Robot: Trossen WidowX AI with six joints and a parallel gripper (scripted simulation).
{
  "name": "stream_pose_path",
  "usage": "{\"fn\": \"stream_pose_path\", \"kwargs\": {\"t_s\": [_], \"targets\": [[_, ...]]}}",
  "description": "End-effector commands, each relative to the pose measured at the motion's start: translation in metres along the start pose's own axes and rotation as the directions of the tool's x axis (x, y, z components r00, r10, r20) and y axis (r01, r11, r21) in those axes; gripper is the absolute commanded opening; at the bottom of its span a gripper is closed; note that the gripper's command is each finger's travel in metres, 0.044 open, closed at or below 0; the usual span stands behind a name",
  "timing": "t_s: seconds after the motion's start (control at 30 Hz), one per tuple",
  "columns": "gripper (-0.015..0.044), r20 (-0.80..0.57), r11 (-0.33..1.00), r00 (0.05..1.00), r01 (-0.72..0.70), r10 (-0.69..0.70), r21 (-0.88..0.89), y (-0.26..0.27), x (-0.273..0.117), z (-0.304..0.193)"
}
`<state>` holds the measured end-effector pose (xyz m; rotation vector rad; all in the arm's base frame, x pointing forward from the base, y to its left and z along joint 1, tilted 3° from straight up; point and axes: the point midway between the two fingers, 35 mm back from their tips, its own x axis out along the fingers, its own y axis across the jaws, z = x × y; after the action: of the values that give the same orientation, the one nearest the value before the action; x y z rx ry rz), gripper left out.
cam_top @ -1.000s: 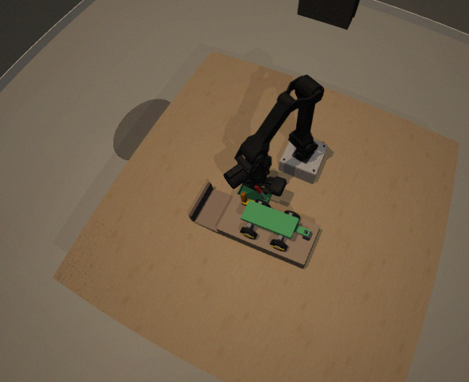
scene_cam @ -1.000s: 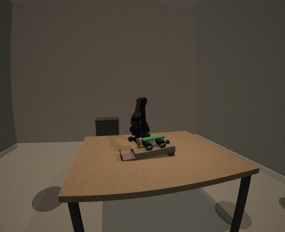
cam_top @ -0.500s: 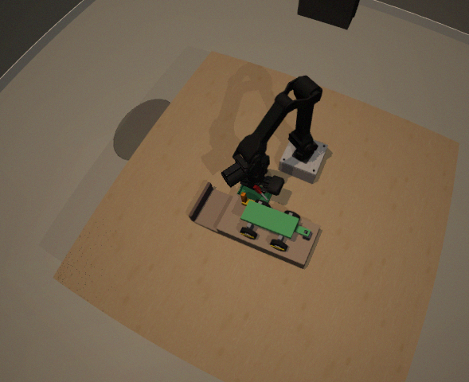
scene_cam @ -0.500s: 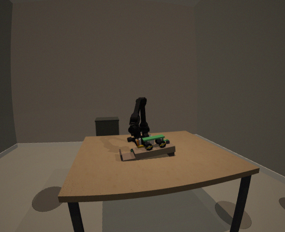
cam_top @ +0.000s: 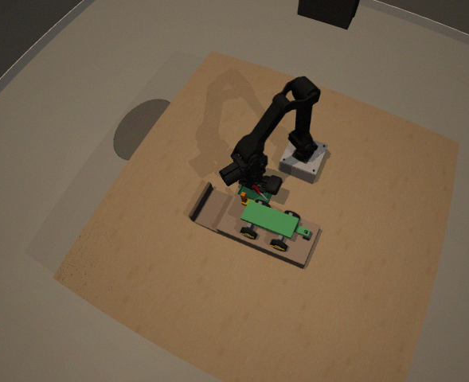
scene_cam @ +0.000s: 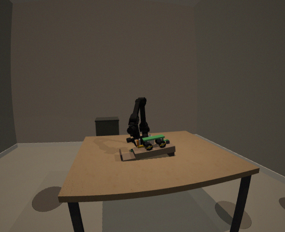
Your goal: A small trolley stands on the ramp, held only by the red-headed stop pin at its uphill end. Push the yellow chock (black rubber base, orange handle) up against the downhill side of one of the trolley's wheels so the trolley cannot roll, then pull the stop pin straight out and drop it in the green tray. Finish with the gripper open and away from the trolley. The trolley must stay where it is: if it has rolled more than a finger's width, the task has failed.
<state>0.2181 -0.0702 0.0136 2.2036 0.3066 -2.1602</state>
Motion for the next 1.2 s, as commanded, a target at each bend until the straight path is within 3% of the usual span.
{"fn": "stream_pose_path", "kwargs": {"t_s": [0.0,1.17], "targets": [[0.019,-0.004,1.0,1.0,-0.002,0.002,-0.005,0.003,0.0,-0.001],[0.019,-0.004,1.0,1.0,-0.003,0.003,-0.005,0.018,0.009,-0.002]]}}
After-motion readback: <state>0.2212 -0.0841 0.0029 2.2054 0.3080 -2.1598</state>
